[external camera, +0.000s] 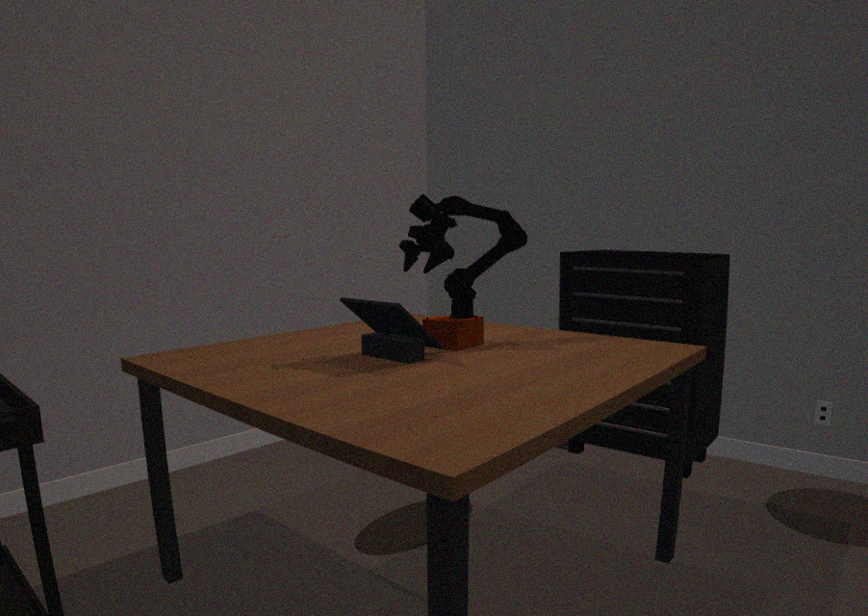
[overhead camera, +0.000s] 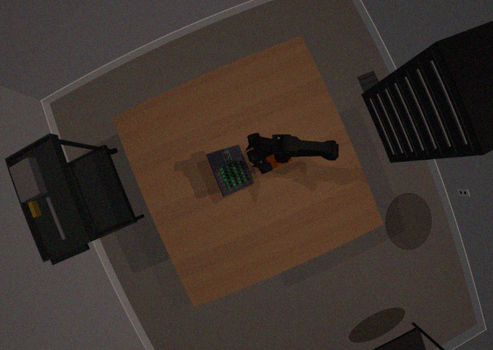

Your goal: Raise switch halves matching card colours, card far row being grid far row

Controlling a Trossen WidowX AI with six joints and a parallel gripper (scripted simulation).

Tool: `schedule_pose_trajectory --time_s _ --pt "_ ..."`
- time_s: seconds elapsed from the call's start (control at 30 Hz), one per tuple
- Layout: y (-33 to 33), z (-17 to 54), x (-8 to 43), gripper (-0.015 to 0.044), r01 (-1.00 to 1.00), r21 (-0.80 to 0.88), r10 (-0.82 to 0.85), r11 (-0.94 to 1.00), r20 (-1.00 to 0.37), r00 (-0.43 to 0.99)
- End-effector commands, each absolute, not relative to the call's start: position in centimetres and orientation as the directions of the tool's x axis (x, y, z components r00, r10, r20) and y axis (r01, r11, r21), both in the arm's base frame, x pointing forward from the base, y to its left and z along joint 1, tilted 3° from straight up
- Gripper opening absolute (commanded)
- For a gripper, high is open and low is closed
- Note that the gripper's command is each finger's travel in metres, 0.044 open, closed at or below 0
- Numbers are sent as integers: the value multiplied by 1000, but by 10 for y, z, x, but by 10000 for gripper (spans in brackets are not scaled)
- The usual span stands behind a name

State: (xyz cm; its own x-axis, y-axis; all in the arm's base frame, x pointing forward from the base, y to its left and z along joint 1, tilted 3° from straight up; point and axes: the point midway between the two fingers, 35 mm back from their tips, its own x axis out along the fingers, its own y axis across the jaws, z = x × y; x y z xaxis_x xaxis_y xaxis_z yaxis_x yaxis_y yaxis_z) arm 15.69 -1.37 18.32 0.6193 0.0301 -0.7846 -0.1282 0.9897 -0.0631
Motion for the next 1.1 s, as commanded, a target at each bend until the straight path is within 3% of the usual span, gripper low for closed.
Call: schedule_pose_trajectory --time_s 0.0,0.47,1.07 --pt "-13 183 158 374 -128 -63 31 990 -785 618" --pt "68 153 249 6 -142 -38 58 989 -787 614" --pt "96 118 281 0 -147 -43 56 988 -792 609"
